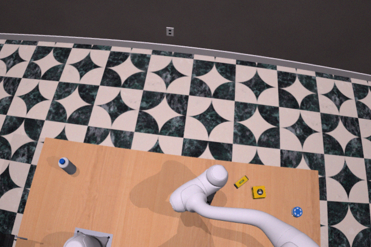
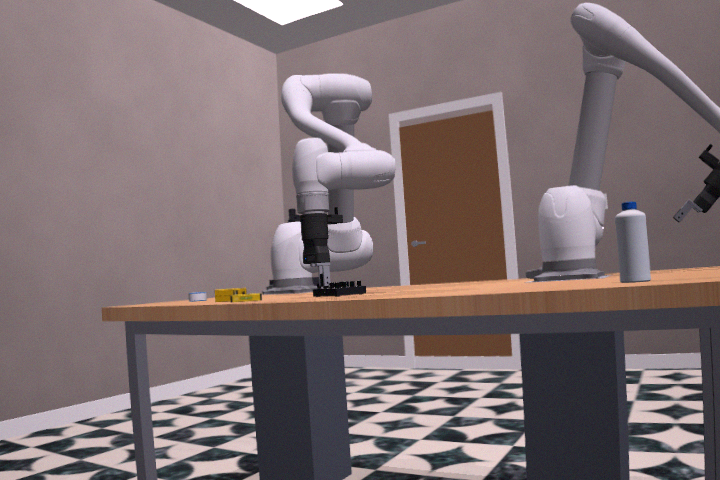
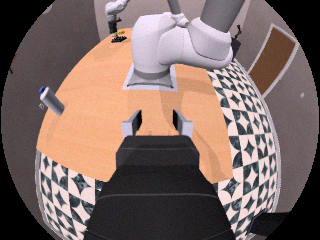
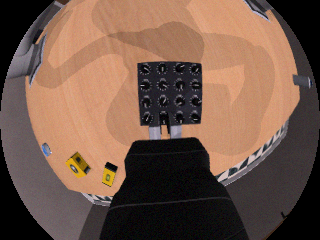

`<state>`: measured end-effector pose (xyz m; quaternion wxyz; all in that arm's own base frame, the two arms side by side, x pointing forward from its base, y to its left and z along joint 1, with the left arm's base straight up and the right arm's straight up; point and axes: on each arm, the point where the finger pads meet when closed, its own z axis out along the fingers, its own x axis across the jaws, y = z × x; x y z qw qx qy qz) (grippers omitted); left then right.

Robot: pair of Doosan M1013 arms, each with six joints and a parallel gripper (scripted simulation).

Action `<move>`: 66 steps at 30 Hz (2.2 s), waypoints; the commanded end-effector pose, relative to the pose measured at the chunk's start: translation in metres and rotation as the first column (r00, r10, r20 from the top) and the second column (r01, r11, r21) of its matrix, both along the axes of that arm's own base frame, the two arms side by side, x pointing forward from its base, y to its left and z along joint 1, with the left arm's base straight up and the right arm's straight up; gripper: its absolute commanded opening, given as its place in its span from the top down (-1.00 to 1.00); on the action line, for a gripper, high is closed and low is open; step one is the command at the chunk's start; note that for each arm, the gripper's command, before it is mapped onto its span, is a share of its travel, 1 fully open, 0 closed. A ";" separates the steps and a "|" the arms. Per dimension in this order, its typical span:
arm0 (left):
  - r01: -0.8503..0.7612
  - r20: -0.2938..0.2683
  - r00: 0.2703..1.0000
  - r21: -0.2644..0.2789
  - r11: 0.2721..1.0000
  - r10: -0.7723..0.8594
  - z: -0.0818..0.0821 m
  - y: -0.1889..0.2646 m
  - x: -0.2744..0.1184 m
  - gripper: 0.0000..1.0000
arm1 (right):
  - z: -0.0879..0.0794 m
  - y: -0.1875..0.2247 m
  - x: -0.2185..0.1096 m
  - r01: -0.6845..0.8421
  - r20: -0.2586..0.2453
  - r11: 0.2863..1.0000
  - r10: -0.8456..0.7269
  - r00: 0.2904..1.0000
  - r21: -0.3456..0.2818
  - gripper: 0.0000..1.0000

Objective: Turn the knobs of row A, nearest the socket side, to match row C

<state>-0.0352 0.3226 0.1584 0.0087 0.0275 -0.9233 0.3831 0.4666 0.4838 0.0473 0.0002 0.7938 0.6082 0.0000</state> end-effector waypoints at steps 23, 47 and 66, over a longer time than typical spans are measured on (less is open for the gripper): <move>0.000 0.000 1.000 0.001 1.000 0.000 0.000 0.000 0.000 -1.00 | 0.001 0.000 0.000 -0.016 0.001 1.000 0.016 1.000 0.001 0.07; 0.000 0.000 1.000 0.001 1.000 0.000 0.000 0.000 0.000 -1.00 | 0.038 0.000 0.000 -0.016 0.001 1.000 0.016 1.000 0.001 0.07; 0.000 0.000 1.000 0.001 1.000 0.000 0.000 0.000 0.000 -1.00 | 0.041 0.007 -0.002 0.224 0.000 0.974 -0.224 0.974 0.002 0.07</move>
